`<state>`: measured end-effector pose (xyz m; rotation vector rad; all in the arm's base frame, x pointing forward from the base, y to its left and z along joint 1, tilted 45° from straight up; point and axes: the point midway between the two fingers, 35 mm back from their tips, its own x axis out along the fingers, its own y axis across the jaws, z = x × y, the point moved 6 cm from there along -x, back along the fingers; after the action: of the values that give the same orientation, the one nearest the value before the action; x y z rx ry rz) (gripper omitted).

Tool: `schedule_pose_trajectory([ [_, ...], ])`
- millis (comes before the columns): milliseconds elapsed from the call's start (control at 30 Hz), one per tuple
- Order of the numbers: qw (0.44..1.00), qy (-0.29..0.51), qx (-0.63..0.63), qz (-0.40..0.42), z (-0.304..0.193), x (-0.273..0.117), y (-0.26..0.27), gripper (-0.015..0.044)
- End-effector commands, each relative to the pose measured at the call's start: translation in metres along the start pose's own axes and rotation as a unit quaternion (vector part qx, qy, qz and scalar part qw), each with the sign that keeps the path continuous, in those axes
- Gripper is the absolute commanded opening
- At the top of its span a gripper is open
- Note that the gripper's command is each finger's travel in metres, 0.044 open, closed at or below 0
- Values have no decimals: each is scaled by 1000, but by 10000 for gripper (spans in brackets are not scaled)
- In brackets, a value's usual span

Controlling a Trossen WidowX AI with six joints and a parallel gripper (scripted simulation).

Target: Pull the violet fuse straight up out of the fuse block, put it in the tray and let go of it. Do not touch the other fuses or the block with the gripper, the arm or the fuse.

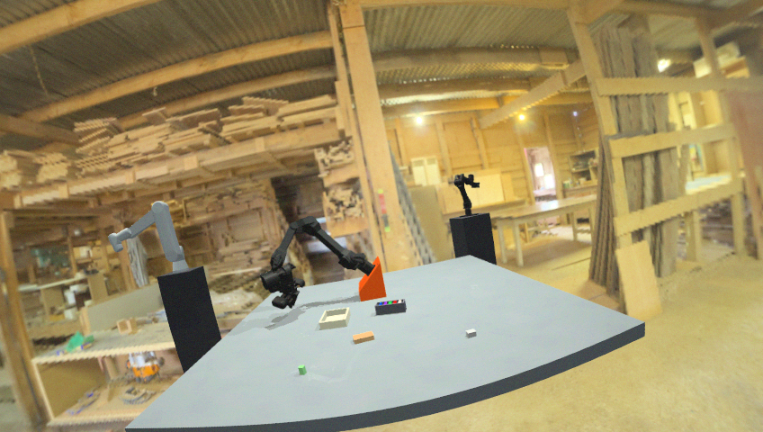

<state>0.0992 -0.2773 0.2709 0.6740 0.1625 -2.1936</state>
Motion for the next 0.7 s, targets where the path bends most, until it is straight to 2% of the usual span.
schedule_pose_trajectory([
  [0, 993, 28, -96, 63, -45, -24, 28, 70],
  [200, 955, 54, -248, 152, -123, -70, 50, 70],
  [467, 889, 57, -400, 217, -212, -115, 36, 70],
  [667, 789, 45, -566, 235, -296, -141, -2, 70],
])
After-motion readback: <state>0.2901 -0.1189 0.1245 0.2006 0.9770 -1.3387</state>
